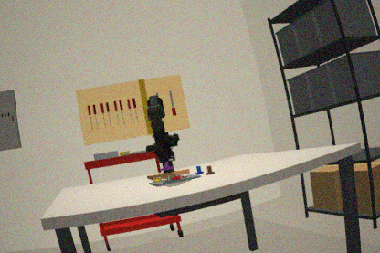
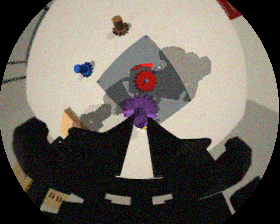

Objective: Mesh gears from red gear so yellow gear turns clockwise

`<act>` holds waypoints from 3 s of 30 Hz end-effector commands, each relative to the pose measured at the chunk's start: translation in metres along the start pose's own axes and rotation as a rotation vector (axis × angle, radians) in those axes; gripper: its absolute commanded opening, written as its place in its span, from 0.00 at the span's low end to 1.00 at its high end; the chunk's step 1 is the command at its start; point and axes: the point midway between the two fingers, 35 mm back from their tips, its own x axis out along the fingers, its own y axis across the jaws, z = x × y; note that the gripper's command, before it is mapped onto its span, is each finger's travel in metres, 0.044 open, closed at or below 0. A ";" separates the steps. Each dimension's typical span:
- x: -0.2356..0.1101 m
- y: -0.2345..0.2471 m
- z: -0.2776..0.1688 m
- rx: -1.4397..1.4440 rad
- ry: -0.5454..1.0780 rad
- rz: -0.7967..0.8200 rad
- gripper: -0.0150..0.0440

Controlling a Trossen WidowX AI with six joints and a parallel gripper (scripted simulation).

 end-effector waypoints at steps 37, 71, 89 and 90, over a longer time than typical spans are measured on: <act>0.042 -0.001 -0.002 0.149 0.003 -0.006 0.25; 0.050 -0.001 0.000 -0.062 0.004 -0.005 0.25; 0.001 0.000 0.001 -0.005 0.003 -0.005 0.49; 0.000 0.000 0.001 -0.005 0.003 -0.005 0.49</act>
